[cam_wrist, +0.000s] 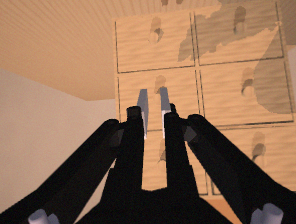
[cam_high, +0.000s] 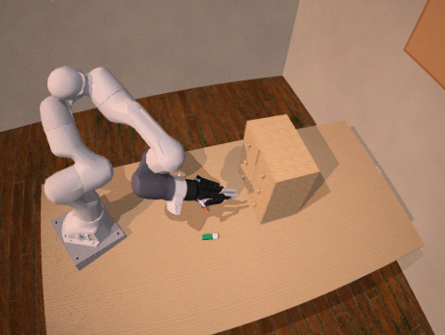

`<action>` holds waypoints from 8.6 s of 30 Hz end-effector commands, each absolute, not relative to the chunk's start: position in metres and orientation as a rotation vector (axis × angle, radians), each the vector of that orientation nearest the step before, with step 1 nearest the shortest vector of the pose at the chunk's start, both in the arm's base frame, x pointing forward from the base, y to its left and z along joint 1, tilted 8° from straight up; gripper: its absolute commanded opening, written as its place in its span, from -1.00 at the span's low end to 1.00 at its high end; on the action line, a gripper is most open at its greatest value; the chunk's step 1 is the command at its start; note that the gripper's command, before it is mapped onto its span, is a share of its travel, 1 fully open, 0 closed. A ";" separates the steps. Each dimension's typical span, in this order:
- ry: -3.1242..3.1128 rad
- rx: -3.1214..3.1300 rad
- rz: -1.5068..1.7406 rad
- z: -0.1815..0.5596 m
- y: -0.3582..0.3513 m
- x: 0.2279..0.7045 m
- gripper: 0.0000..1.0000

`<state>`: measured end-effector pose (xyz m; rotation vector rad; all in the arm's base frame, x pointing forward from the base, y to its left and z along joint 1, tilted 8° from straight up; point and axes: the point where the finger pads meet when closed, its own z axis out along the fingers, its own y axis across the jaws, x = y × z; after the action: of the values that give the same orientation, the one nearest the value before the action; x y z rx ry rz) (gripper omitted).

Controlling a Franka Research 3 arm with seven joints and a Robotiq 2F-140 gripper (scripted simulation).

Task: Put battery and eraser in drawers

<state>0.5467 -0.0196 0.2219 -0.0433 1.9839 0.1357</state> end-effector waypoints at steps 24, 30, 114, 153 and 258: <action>1.975 -0.071 0.127 0.222 -0.017 0.551 -0.60; 1.975 -0.071 0.127 0.221 -0.016 0.559 -0.60; 1.975 -0.071 0.127 0.211 -0.010 0.615 -0.60; 1.975 -0.071 0.127 0.215 -0.007 0.649 -0.60; 1.975 -0.071 0.127 0.211 -0.010 0.614 -0.84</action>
<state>0.6199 -0.0097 0.2121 -0.0658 1.9761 0.1289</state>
